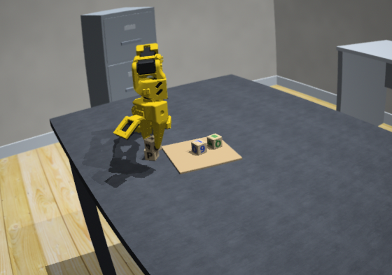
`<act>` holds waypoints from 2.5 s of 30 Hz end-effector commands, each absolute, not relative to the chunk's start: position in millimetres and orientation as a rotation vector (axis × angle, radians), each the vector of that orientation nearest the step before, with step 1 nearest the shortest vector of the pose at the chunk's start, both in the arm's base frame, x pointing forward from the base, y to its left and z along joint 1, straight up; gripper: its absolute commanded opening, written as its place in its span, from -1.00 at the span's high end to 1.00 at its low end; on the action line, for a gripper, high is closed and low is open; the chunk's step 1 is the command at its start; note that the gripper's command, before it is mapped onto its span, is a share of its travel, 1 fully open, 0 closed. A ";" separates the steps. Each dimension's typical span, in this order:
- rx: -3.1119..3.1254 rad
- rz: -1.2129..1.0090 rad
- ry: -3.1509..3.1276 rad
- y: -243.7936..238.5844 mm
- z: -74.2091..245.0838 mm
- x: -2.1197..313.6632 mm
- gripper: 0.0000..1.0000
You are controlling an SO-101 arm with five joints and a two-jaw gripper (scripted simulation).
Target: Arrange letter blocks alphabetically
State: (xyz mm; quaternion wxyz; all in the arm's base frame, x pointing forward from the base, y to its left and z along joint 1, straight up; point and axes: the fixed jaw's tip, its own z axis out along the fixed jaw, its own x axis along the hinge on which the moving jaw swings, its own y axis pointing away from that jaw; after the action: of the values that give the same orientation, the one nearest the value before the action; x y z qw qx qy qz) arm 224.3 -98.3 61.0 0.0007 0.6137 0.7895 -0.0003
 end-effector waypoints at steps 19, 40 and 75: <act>1.500 0.018 2.637 -92.2 83.6 230.2 1.00; 0.601 -0.023 2.977 -72.0 82.3 225.1 1.00; -1.429 -0.097 2.710 -40.1 77.4 206.7 1.00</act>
State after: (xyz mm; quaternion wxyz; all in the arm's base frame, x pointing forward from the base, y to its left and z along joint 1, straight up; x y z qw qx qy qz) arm 199.3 -41.3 61.4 -0.0021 -0.4167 0.9090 0.0007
